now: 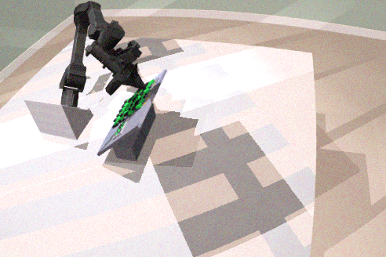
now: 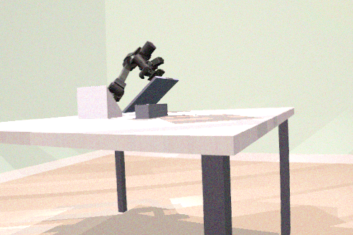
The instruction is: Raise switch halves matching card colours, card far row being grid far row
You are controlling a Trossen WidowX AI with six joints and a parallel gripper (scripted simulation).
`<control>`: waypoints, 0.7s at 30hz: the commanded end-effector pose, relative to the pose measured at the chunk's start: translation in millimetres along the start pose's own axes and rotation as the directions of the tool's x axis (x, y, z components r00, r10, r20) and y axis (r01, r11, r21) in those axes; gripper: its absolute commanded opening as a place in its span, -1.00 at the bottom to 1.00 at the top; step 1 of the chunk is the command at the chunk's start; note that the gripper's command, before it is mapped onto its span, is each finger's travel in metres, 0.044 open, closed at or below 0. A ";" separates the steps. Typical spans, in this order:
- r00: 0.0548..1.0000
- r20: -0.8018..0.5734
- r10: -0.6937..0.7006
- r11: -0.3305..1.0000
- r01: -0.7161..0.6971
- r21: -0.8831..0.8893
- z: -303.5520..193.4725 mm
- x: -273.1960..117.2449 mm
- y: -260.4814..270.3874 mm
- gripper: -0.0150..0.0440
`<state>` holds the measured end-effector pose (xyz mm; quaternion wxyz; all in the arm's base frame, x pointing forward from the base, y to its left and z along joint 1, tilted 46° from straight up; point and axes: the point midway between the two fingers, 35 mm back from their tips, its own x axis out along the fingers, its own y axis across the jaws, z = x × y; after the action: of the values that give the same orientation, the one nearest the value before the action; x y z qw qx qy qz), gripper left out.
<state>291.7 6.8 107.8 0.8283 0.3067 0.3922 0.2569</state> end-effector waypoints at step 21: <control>1.000 -0.030 -0.008 1.000 0.008 0.007 -38.2 -65.6 -24.7 -0.49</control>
<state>243.8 -41.7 120.6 0.8271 0.2966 0.4034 0.2553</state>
